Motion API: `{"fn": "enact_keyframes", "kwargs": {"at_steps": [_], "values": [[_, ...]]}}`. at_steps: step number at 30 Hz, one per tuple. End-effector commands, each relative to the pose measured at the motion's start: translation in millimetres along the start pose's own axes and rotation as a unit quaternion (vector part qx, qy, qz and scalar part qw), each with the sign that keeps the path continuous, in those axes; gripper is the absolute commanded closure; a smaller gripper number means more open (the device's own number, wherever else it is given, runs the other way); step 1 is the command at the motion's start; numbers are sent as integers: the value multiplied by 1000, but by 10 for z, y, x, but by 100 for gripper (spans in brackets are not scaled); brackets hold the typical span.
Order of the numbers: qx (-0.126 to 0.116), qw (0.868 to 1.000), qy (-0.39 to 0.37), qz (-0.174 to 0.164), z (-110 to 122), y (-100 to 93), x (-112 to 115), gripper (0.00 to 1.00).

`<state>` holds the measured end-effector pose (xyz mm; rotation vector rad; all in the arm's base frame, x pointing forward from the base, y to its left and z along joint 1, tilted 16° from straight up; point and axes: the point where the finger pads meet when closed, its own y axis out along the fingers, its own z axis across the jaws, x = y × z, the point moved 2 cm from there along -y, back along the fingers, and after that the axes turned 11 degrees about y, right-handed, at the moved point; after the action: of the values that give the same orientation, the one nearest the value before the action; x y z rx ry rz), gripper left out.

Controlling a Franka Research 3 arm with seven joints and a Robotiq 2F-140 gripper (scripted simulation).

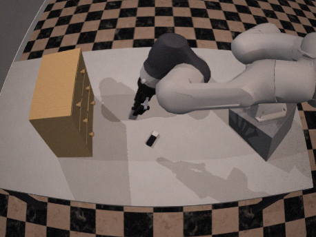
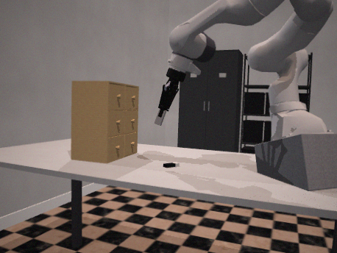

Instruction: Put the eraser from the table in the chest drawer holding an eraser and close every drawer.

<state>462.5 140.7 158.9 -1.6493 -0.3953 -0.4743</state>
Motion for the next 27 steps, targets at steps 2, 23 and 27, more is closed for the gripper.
{"fn": "enact_keyframes", "kwargs": {"at_steps": [2, 23, 27], "values": [[30, 993, -29, -107, 29, 206, 282, 100], [54, 975, -28, -213, 67, 580, 411, 100], [54, 975, -27, -214, 67, 583, 412, 80]]}}
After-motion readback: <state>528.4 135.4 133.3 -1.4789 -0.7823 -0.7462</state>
